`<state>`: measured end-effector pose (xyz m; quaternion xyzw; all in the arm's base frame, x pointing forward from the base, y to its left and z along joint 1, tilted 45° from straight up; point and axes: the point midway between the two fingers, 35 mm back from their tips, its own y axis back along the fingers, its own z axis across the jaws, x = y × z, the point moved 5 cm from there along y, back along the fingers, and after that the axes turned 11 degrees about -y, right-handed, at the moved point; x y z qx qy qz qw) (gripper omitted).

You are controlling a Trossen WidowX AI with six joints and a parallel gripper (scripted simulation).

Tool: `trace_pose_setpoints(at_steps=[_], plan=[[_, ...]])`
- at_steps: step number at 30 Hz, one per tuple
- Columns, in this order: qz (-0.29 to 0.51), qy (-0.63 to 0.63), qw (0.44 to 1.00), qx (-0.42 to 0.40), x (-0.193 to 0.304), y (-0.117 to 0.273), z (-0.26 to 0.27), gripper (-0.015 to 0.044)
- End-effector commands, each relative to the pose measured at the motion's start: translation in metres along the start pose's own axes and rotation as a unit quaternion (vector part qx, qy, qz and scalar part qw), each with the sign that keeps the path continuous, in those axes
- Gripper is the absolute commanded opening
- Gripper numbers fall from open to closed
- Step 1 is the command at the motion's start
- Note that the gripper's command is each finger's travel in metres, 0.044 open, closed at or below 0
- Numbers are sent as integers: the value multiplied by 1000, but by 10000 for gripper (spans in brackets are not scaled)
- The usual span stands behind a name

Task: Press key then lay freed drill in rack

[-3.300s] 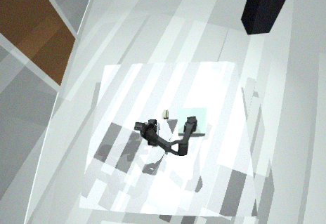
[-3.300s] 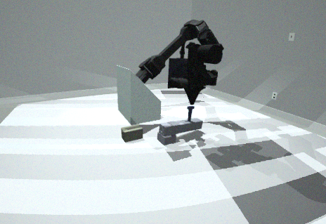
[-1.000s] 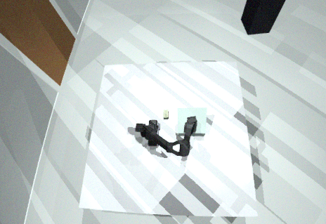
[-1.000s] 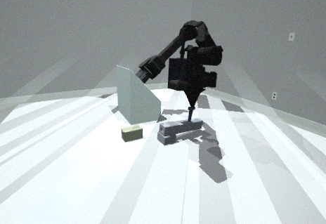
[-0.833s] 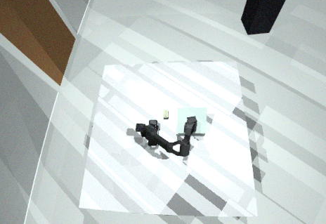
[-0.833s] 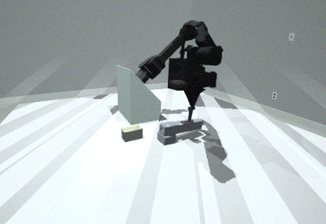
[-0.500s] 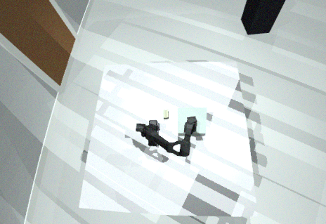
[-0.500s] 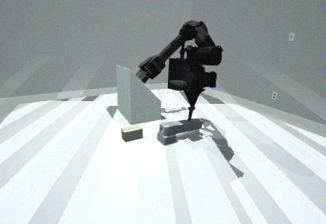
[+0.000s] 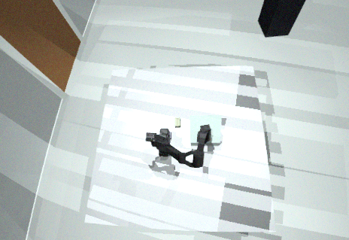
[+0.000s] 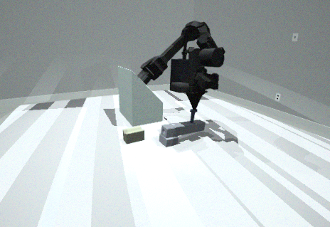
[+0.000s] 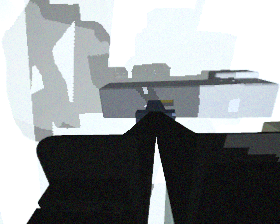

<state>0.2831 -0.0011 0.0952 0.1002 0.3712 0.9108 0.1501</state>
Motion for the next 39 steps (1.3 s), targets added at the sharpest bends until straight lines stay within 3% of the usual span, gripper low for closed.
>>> trace_pose_setpoints(at_steps=[1, 9, 12, 18, 24, 26, 31, 39], plan=[[28, 13, 1000, 2, 6, -24, 3, 0], [28, 13, 1000, 1, 6, -28, 3, 0], [28, 13, 1000, 3, 1, -14, 3, 79], [28, 12, 1000, 4, -8, 52, 1, 236], [23, 15, 1000, 1, -9, 46, -1, 394], [23, 69, 997, 1, -15, 41, -12, 440], [24, 274, 961, -2, -30, 19, -54, 440], [24, 544, 839, -8, -38, -14, -115, 440]])
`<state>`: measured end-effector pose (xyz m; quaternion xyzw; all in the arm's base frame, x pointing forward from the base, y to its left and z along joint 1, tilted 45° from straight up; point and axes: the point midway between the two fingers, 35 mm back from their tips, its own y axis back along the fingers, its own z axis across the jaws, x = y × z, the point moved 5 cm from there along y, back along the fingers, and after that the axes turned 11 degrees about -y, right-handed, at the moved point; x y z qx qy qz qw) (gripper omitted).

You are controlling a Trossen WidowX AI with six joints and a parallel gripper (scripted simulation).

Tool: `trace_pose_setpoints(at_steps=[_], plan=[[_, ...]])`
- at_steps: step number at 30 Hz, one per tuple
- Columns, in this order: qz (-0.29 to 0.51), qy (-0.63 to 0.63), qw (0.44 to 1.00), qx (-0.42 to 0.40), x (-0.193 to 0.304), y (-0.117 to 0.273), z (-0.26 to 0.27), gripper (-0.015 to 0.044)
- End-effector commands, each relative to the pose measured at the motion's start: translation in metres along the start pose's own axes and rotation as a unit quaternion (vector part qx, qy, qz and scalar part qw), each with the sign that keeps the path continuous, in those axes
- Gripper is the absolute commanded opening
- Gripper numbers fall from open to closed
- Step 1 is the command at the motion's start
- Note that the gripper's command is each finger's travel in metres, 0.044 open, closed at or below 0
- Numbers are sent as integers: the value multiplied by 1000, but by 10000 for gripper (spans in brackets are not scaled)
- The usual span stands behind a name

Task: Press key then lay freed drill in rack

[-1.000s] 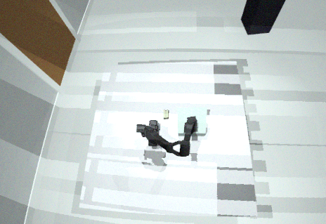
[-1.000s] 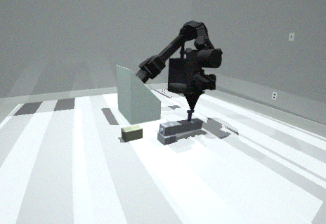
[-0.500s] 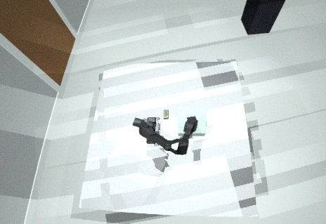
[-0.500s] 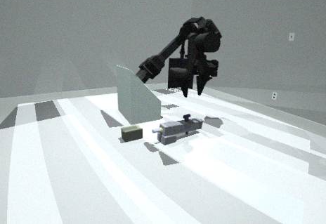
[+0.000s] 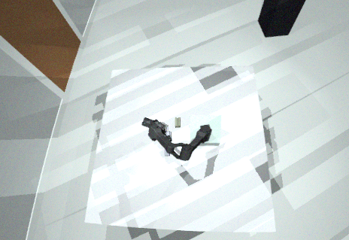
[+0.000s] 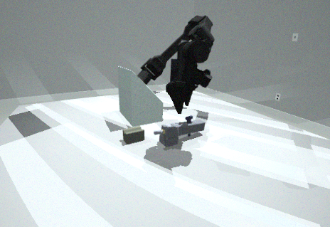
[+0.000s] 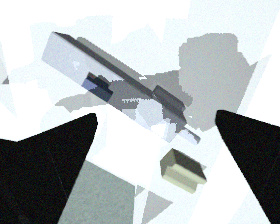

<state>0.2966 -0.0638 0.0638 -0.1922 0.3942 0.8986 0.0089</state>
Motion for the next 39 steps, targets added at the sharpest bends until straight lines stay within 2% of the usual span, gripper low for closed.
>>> trace_pose_setpoints(at_steps=[1, 10, 39], plan=[[9, 267, 964, -4, 35, -34, -50, 440], [9, 450, 893, -7, 62, -57, -78, 440], [9, 454, 891, -7, 62, -65, -78, 440]])
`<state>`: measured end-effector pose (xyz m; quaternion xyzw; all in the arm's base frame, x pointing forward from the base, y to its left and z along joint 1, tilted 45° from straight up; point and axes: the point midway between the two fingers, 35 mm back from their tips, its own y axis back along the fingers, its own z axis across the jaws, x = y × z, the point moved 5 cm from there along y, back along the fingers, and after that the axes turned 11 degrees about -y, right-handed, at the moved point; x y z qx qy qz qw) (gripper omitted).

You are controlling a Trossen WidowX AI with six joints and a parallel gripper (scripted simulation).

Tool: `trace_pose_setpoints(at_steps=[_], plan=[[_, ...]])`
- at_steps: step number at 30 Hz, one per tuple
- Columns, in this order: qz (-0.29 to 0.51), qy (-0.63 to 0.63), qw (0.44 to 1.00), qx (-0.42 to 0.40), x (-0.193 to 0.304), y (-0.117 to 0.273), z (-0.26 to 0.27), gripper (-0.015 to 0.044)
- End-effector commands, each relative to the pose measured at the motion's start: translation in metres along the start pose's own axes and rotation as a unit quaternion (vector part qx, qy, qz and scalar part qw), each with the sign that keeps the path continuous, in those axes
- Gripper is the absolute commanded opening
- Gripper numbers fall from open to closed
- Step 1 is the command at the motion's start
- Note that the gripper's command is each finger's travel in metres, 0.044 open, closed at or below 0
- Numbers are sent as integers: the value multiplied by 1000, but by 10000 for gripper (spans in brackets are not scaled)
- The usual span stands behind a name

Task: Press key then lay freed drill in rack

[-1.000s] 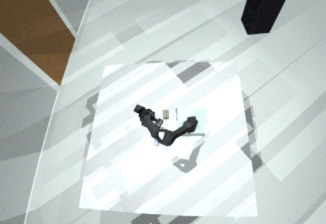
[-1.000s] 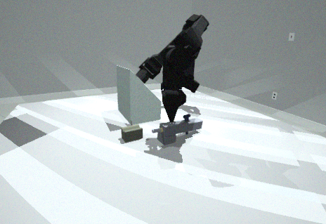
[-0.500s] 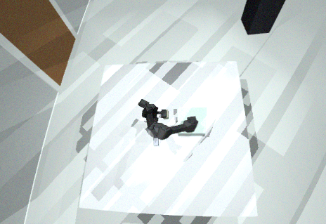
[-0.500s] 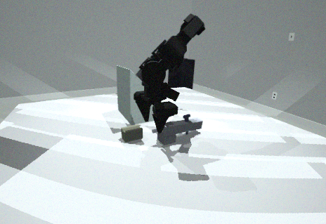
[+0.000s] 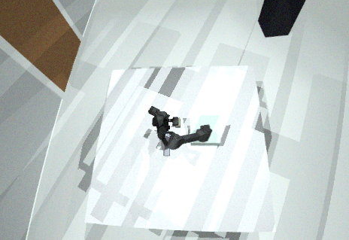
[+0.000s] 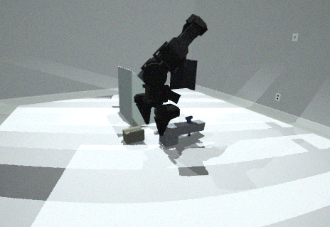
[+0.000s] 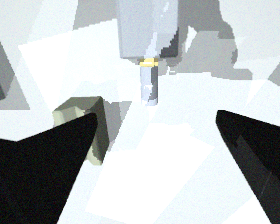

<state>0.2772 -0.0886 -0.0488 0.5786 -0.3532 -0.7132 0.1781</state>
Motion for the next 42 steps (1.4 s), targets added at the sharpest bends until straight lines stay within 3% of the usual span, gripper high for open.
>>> trace_pose_setpoints(at_steps=[1, 36, 42], plan=[[1, -2, 1000, -5, -2, -8, 2, 440], [-1, -2, 1000, -6, -14, -51, 7, 440], [1, 1, 1000, -3, -13, -49, 4, 282]])
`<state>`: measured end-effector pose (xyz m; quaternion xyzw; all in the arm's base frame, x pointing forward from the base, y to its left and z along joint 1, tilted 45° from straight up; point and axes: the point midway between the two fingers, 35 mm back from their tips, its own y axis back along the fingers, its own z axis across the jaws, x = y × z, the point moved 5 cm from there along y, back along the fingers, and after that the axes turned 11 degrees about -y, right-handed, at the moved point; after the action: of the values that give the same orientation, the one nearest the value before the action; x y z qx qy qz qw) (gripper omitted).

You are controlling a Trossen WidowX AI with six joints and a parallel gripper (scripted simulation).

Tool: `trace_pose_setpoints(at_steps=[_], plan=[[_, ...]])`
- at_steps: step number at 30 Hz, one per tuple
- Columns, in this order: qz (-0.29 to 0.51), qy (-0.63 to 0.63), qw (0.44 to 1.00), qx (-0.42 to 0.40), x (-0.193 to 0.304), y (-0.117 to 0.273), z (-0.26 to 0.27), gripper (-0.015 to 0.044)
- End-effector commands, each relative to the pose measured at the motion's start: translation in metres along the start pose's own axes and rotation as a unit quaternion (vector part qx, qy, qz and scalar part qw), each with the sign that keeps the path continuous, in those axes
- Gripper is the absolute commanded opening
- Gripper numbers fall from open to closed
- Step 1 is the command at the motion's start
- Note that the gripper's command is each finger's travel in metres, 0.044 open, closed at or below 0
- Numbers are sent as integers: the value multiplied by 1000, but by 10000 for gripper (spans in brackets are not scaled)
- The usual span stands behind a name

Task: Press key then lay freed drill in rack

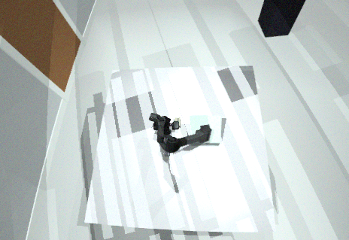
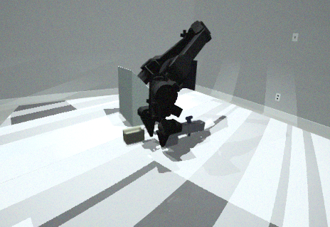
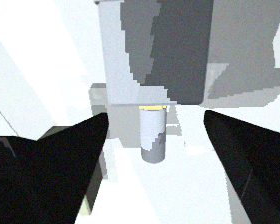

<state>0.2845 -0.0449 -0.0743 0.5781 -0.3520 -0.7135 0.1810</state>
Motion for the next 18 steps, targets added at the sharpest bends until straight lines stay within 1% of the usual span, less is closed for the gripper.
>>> trace_pose_setpoints(at_steps=[1, 9, 16, 18], plan=[[0, 0, 1000, 0, 0, 0, 0, 256], [0, 0, 1000, 0, 0, 0, 0, 46], [0, 0, 1000, 0, 0, 0, 0, 0], [0, 0, 1000, 0, 1, 0, 0, 0]])
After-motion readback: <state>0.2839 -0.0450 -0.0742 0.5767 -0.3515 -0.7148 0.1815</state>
